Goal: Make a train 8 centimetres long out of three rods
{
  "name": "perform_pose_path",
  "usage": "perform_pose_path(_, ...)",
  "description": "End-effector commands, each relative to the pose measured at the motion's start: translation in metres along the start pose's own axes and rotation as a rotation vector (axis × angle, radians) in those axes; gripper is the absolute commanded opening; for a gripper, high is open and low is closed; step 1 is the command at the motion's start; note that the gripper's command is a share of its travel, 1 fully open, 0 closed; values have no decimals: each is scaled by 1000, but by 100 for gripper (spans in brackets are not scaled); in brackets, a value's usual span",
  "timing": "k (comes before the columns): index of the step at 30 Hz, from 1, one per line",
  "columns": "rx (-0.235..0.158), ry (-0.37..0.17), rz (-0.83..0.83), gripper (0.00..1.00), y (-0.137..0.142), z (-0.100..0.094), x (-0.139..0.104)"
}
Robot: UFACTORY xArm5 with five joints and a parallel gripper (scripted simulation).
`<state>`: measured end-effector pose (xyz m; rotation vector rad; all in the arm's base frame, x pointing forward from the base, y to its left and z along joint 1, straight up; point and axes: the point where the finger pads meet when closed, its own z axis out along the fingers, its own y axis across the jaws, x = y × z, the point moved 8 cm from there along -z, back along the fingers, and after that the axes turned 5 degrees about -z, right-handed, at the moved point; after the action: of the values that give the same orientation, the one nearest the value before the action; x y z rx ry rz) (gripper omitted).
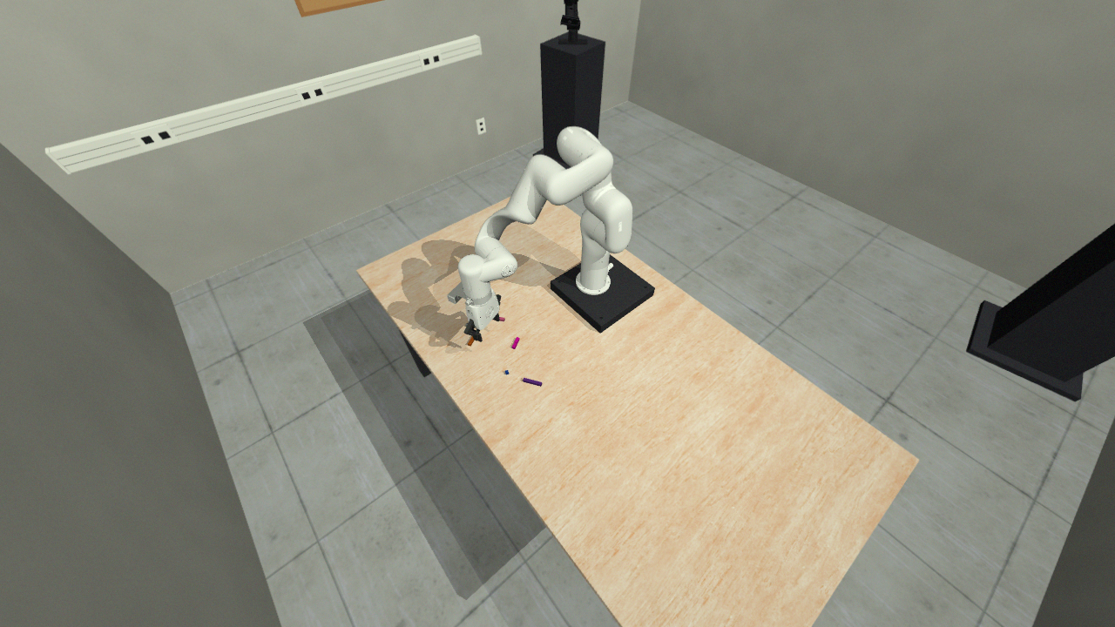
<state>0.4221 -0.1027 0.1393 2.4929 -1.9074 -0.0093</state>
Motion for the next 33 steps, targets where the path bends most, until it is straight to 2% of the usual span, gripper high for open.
perform_pose_path(1,2,1,167,100,-3,0,8)
perform_pose_path(4,2,1,196,100,-3,0,9)
perform_pose_path(5,2,1,281,100,-4,1,13)
perform_pose_path(19,2,0,673,100,-7,5,31)
perform_pose_path(21,2,0,673,100,-7,5,31)
perform_pose_path(23,2,0,781,100,-8,6,36)
perform_pose_path(33,2,0,1062,100,-9,9,49)
